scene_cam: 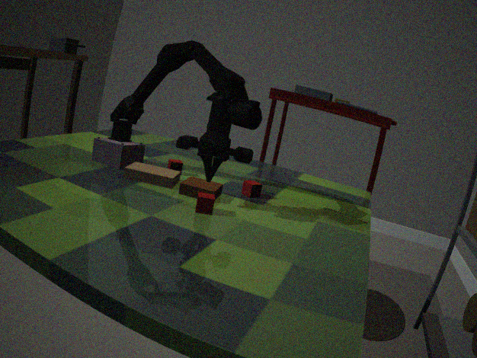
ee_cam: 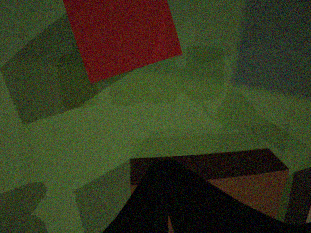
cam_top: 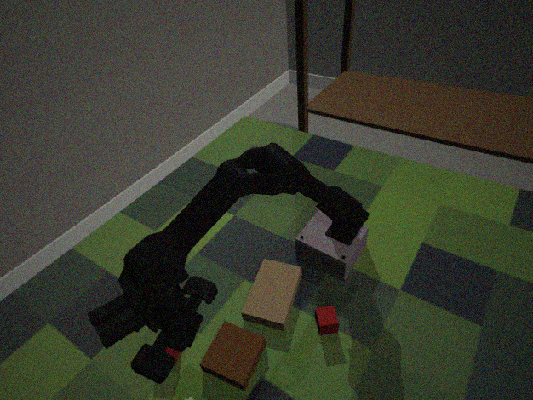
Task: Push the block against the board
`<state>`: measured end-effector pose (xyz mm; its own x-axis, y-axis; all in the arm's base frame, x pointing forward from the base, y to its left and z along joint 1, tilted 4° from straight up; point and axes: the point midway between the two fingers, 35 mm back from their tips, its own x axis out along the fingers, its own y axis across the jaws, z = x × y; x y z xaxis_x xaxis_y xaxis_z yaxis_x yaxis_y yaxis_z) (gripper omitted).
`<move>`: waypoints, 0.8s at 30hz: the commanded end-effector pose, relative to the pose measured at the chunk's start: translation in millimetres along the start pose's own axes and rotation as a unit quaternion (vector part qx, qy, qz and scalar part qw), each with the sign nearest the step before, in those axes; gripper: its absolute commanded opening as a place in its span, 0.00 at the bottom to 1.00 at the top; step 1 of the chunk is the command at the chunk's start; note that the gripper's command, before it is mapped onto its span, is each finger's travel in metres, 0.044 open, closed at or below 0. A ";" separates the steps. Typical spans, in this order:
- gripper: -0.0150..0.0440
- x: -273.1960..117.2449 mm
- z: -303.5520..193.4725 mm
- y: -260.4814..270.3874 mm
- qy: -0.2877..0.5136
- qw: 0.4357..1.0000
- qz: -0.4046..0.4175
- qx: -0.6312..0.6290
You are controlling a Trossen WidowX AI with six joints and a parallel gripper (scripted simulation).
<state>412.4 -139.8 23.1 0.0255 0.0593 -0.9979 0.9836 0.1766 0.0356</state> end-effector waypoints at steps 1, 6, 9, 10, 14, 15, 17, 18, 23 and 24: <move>0.25 1.9 1.3 0.8 -0.002 1.000 0.000 0.011; 0.25 53.9 1.2 0.7 -0.001 1.000 0.000 0.011; 0.25 53.9 0.9 0.7 -0.001 1.000 0.000 0.011; 0.25 53.9 0.5 0.8 -0.001 1.000 0.000 0.011; 0.25 53.9 -3.6 1.3 -0.001 1.000 0.000 0.011; 0.25 53.9 -5.1 1.5 -0.001 1.000 0.000 0.011; 0.25 53.9 -7.9 1.9 -0.001 1.000 0.000 0.011; 0.25 53.9 -9.4 2.0 -0.001 1.000 0.000 0.011; 0.25 54.0 -16.5 2.8 -0.001 1.000 0.000 0.011; 0.25 54.0 -17.9 2.9 -0.001 1.000 0.000 0.011</move>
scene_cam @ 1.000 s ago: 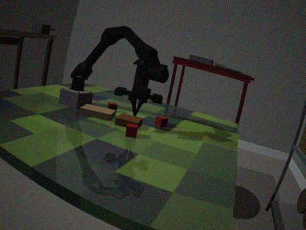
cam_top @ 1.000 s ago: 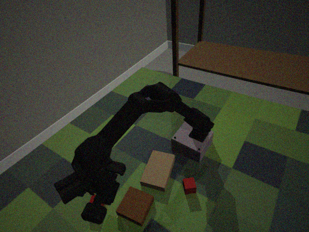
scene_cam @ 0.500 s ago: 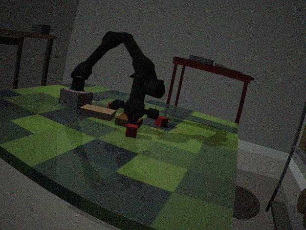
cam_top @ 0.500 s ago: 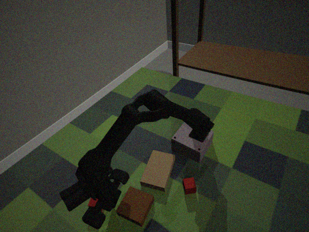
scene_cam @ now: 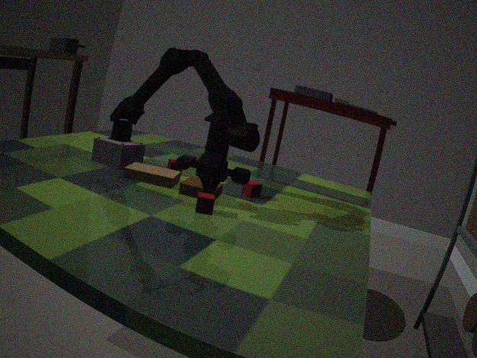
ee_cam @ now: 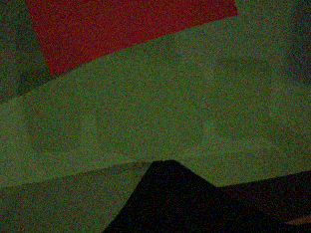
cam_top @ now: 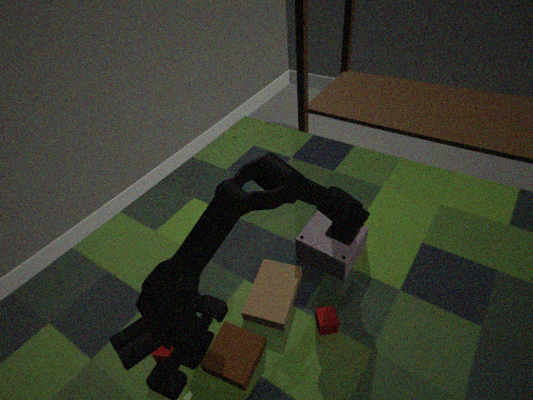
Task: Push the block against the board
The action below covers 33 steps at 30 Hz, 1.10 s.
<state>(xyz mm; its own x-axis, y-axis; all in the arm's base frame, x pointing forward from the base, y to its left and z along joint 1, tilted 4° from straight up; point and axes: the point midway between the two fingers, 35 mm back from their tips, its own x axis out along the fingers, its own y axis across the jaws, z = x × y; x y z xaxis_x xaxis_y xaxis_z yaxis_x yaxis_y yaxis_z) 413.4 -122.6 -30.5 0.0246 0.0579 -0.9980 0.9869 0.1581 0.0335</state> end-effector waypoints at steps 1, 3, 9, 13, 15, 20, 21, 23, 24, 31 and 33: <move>0.25 -0.6 -5.6 0.8 0.000 1.000 0.001 0.002; 0.25 -0.6 -8.4 1.0 0.000 1.000 0.001 0.002; 0.25 -0.5 -17.0 1.5 0.001 1.000 0.001 0.002; 0.25 -0.5 -22.8 1.7 0.001 1.000 0.001 0.002; 0.25 -0.5 -25.7 1.8 0.001 1.000 0.001 0.002; 0.25 -0.5 -24.5 2.0 0.001 1.000 0.001 0.002; 0.25 -0.6 -23.2 2.1 0.001 1.000 0.001 0.002; 0.25 -0.6 -20.1 2.3 0.001 1.000 0.001 0.002; 0.25 -0.6 -18.4 2.4 0.001 1.000 0.001 0.002; 0.25 -0.8 -7.0 2.8 0.000 1.000 0.001 0.002; 0.25 -0.8 -3.7 2.8 0.000 1.000 0.001 0.002</move>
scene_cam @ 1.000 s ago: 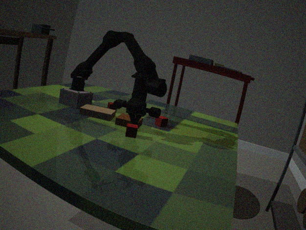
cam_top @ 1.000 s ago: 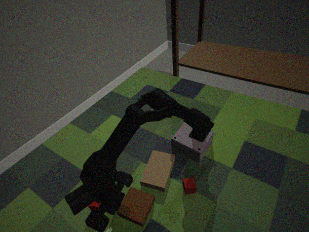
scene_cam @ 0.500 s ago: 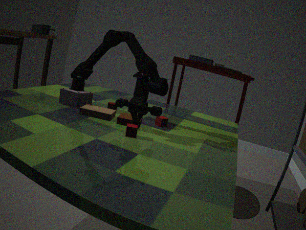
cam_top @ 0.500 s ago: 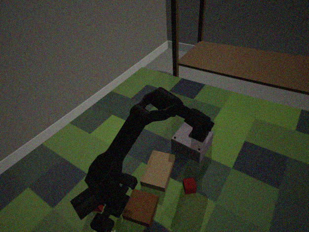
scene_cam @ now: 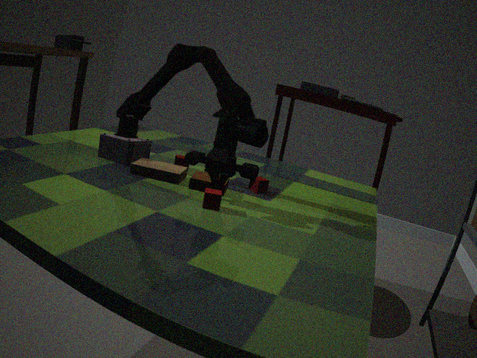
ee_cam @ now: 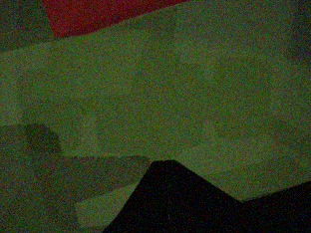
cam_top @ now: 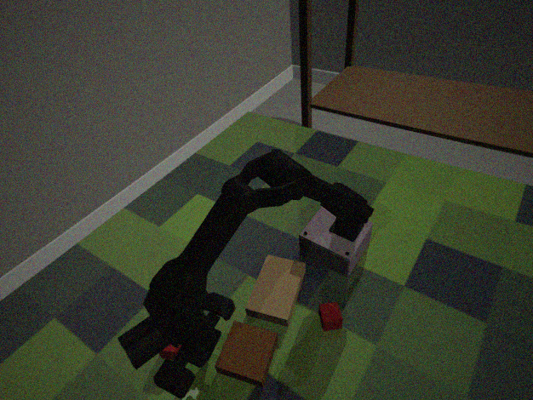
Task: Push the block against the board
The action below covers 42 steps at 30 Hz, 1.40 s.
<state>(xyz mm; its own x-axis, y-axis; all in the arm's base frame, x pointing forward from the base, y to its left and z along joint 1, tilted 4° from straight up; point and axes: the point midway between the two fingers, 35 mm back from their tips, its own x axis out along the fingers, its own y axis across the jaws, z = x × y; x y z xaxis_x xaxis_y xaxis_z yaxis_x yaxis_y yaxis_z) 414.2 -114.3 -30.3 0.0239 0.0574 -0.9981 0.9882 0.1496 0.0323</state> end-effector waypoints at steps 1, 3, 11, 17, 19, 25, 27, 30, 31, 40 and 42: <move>0.25 -1.1 5.9 0.7 0.000 1.000 0.001 -0.002; 0.25 -1.1 9.2 0.8 0.000 1.000 0.001 -0.002; 0.25 -1.2 22.4 0.5 -0.001 1.000 0.001 -0.002; 0.25 -1.2 32.0 -0.1 -0.001 1.000 0.001 -0.002; 0.25 -12.4 27.9 0.3 0.000 1.000 0.001 -0.001; 0.25 -56.2 27.6 -0.4 -0.001 1.000 0.001 -0.002; 0.25 -56.2 27.6 -0.4 -0.001 1.000 0.001 -0.002; 0.25 -56.8 22.3 -5.4 -0.003 1.000 0.006 -0.014; 0.25 -56.5 17.6 -11.1 -0.002 1.000 0.005 -0.025; 0.25 -42.6 1.7 -31.1 0.001 0.998 0.000 -0.060; 0.25 -12.0 1.5 -31.2 0.000 0.998 0.000 -0.060</move>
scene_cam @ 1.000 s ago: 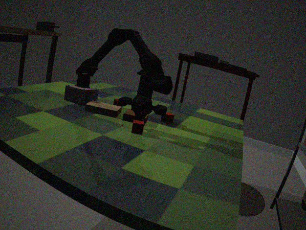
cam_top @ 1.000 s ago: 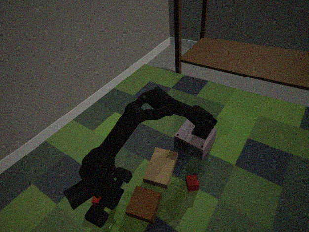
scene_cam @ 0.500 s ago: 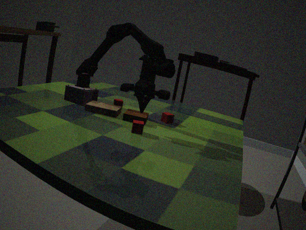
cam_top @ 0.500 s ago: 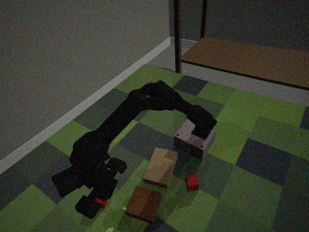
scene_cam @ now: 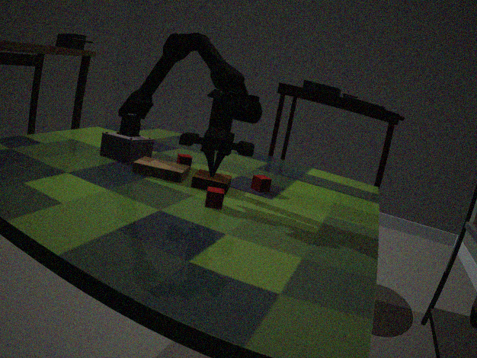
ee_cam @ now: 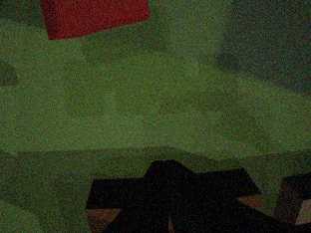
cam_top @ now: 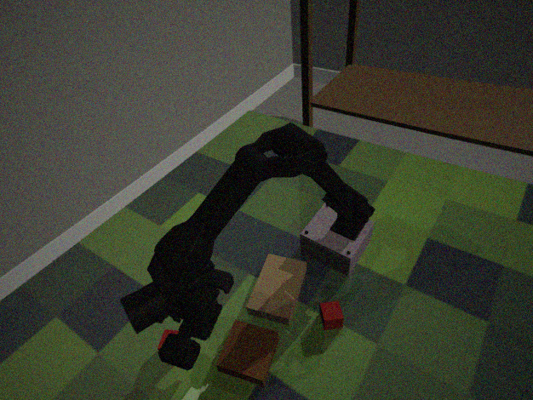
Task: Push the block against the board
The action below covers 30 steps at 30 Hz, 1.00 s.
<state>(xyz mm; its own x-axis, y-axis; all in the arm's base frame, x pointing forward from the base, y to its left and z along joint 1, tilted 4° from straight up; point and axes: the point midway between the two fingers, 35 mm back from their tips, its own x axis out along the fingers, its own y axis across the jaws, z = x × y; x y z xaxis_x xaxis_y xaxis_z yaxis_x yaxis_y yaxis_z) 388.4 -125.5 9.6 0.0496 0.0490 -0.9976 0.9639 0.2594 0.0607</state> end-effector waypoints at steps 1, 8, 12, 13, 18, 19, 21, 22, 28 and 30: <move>0.25 38.0 -4.9 -6.2 0.008 1.000 -0.011 -0.003; 0.25 41.0 -7.4 -6.3 0.008 1.000 -0.011 -0.003; 0.25 40.9 -12.7 -6.1 0.008 1.000 -0.011 -0.003; 0.25 40.9 -14.1 -6.0 0.008 1.000 -0.011 -0.003; 0.25 40.9 -21.2 -5.9 0.009 1.000 -0.011 -0.003; 0.25 40.9 -22.6 -5.8 0.009 1.000 -0.011 -0.003; 0.25 40.9 -25.5 -5.8 0.009 1.000 -0.011 -0.003; 0.25 40.9 -26.9 -5.8 0.009 1.000 -0.011 -0.003; 0.25 40.8 -35.4 -6.0 0.009 1.000 -0.011 -0.003; 0.25 40.8 -38.2 -6.2 0.009 1.000 -0.011 -0.003</move>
<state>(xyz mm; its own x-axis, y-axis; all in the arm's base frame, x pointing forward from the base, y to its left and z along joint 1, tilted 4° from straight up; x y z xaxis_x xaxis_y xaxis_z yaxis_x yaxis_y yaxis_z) 376.4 -94.3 -29.1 0.0270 0.0555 -0.9981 0.9625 0.2683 0.0410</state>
